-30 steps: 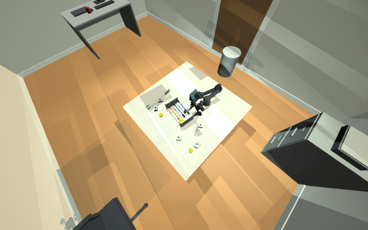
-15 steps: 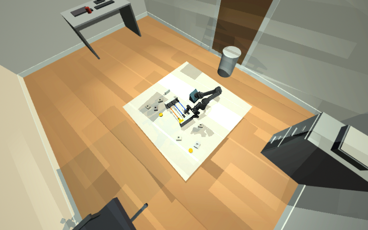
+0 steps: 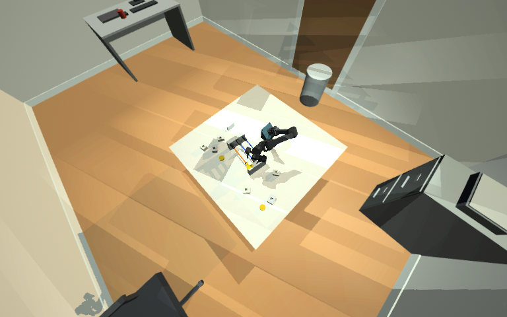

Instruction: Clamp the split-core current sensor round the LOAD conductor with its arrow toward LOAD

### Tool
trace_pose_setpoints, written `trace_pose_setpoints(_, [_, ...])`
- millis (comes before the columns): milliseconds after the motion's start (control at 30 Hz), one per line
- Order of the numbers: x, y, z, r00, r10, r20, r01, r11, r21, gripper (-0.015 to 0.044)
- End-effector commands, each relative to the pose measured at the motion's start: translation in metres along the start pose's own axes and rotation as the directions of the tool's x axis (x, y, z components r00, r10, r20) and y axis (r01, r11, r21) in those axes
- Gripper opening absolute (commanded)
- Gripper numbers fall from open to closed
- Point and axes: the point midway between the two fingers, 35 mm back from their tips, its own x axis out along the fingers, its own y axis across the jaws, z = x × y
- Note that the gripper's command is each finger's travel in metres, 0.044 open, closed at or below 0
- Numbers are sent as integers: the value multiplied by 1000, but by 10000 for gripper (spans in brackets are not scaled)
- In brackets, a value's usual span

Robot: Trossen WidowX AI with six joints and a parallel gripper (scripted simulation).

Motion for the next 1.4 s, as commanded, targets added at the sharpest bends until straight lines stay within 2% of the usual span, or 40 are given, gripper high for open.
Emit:
trace_pose_setpoints(0, [-2, -18, 2, 963, 265, -52, -249, 947, 204, 440])
trace_pose_setpoints(833, [-2, -18, 2, 963, 265, -52, -249, 947, 204, 440])
trace_pose_setpoints(867, [-2, -19, 0, 963, 263, -53, -247, 946, 208, 414])
trace_pose_setpoints(1033, [-7, -22, -48, 968, 233, -96, -195, 935, 298, 283])
trace_pose_setpoints(1367, [-13, -8, -171, 959, 197, -203, -75, 869, 489, 283])
